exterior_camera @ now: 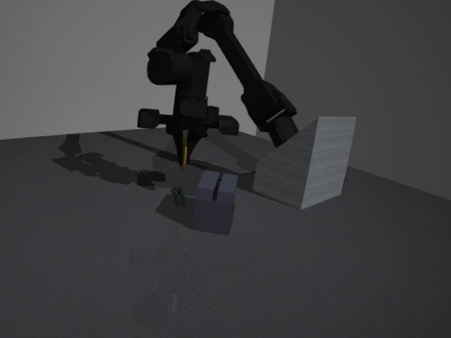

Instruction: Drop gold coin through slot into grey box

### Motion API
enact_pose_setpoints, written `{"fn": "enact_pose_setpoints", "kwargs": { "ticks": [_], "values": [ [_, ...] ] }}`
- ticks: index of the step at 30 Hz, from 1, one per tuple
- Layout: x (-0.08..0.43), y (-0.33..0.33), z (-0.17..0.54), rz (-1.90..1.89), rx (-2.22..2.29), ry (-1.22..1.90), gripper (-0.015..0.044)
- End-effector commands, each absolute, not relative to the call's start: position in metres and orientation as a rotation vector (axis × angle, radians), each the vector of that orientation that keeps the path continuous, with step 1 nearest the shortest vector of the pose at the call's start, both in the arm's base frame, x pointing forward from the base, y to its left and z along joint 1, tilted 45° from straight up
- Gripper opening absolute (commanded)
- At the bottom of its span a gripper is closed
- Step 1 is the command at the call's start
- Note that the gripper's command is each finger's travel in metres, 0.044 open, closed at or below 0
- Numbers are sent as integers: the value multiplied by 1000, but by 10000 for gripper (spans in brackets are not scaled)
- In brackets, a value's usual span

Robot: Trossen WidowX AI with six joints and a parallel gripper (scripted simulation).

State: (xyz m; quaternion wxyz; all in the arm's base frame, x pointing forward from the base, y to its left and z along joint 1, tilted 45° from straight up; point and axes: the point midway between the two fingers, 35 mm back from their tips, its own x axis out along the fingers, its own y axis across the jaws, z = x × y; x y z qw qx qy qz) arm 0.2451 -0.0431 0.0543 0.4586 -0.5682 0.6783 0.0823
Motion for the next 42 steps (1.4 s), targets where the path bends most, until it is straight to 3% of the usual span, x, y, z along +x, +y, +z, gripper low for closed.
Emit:
{"fn": "enact_pose_setpoints", "kwargs": {
  "ticks": [1, 42],
  "values": [
    [245, -36, 63, 200, -1393, 1661, 0],
    [240, 5, 62, -32, -1183, 1619, 0]
  ]
}}
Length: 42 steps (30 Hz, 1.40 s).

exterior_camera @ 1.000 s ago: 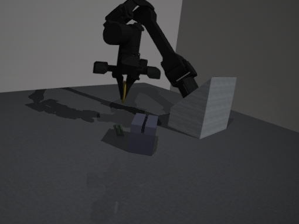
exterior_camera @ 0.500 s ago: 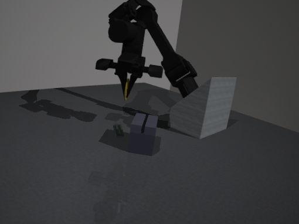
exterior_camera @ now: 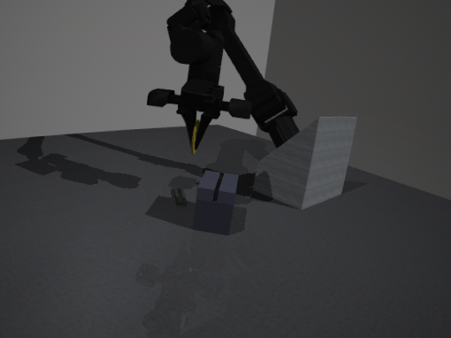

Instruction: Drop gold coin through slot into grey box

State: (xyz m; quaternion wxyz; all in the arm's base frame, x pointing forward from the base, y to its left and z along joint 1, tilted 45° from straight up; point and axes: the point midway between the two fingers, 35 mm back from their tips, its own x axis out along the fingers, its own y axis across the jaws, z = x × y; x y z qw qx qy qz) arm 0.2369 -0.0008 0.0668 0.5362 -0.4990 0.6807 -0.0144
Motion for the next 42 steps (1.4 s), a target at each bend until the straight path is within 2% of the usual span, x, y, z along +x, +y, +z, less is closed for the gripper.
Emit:
{"fn": "enact_pose_setpoints", "kwargs": {
  "ticks": [1, 33, 42],
  "values": [
    [240, 7, 61, -32, -1182, 1619, 0],
    [252, 65, 4, -33, -1182, 1618, 0],
    [251, 62, 7, -33, -1187, 1619, 0]
  ]
}}
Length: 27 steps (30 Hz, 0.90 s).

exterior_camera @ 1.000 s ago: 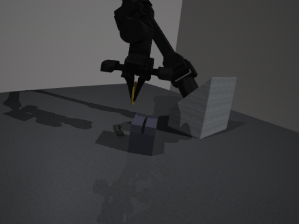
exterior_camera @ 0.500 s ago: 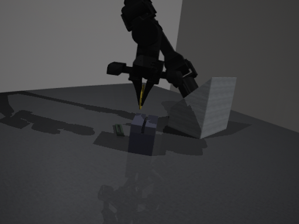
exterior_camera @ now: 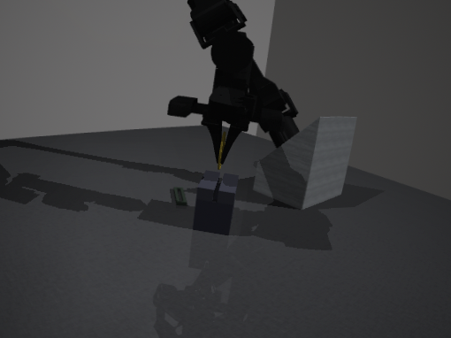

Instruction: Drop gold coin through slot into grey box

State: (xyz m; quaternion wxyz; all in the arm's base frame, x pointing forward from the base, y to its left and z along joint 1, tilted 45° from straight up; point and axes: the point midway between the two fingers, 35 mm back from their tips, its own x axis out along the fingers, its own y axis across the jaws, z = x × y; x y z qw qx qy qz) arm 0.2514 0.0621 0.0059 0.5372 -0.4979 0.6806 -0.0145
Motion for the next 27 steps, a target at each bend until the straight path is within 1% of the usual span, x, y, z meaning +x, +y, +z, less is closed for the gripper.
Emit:
{"fn": "enact_pose_setpoints", "kwargs": {
  "ticks": [1, 27],
  "values": [
    [251, 62, 7, -33, -1187, 1619, 0],
    [252, 65, 4, -38, -1187, 1616, 0]
  ]
}}
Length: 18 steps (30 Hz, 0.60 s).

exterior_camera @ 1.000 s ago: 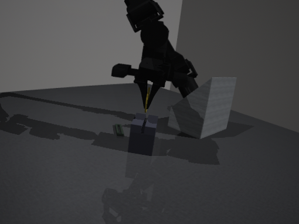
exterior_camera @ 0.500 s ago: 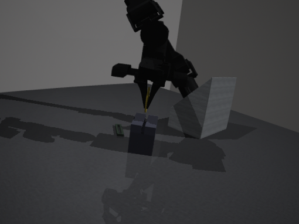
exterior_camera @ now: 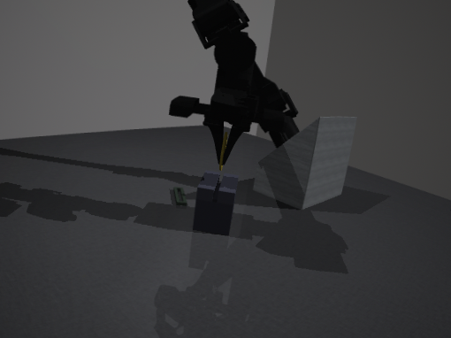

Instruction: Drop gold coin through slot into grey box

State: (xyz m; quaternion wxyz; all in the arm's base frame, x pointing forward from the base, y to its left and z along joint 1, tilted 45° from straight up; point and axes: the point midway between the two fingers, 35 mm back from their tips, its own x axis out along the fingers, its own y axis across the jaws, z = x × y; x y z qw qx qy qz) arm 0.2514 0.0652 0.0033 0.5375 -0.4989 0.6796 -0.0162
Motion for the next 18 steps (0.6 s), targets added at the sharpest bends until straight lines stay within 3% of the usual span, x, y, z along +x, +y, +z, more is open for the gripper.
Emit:
{"fn": "enact_pose_setpoints", "kwargs": {
  "ticks": [1, 18],
  "values": [
    [252, 65, 4, -38, -1187, 1616, 0],
    [253, 59, -3, -35, -1191, 1617, 0]
  ]
}}
